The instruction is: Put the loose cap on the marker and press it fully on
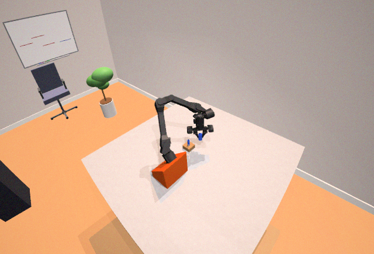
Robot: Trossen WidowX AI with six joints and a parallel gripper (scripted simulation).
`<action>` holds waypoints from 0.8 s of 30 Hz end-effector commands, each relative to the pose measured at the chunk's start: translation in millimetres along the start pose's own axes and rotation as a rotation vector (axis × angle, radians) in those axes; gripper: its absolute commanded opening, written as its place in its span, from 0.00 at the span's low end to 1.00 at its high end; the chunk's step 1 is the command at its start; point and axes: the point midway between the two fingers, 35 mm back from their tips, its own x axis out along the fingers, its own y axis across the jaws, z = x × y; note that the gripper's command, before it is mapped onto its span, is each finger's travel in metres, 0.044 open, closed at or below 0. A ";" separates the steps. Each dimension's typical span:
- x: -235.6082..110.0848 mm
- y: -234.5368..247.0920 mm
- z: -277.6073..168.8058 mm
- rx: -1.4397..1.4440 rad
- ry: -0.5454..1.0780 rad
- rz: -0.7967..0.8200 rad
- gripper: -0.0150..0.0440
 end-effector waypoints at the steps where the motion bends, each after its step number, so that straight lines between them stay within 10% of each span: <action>1: -2.9 14.3 3.5 0.006 -0.002 0.004 0.25; 24: -14.5 75.9 11.8 0.003 -0.003 0.011 0.25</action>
